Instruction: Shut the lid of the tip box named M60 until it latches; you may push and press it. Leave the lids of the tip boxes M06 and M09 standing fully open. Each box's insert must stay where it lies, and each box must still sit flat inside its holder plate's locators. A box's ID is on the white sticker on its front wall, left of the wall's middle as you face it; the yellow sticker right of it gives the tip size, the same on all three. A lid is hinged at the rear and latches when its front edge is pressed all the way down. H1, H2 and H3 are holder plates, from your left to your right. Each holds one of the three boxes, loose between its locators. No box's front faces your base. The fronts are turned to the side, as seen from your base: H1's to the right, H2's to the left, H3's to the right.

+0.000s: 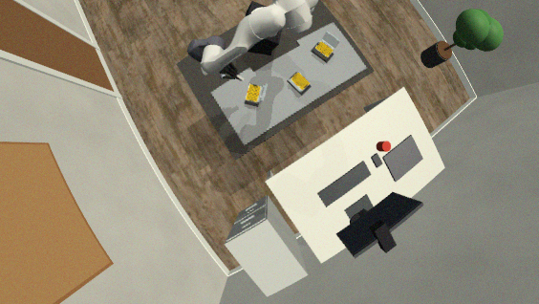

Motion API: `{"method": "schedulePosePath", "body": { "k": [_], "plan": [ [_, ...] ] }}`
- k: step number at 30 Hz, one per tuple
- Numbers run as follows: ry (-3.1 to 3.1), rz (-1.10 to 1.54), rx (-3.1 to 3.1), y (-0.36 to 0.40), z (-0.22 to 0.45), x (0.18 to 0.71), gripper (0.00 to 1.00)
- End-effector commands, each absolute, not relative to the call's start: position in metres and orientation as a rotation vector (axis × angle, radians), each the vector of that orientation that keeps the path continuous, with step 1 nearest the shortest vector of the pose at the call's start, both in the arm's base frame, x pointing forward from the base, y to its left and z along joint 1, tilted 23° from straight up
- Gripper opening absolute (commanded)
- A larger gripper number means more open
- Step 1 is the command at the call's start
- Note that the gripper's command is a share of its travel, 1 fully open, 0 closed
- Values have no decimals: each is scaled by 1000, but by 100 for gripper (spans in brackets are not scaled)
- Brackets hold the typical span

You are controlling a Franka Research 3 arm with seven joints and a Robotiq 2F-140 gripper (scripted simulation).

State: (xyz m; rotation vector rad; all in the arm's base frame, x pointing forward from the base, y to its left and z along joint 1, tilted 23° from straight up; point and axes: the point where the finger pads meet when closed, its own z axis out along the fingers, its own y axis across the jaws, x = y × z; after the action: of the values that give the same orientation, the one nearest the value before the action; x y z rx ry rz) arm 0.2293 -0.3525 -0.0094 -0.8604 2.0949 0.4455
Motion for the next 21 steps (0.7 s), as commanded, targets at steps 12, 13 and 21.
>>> {"method": "schedulePosePath", "body": {
  "k": [12, 13, 21],
  "plan": [
    [2026, 462, -1010, -341, -1, 245, 0],
    [2008, 465, -1048, -339, 1, 250, 0],
    [1971, 469, -1122, -326, 12, 274, 0]
  ]
}}
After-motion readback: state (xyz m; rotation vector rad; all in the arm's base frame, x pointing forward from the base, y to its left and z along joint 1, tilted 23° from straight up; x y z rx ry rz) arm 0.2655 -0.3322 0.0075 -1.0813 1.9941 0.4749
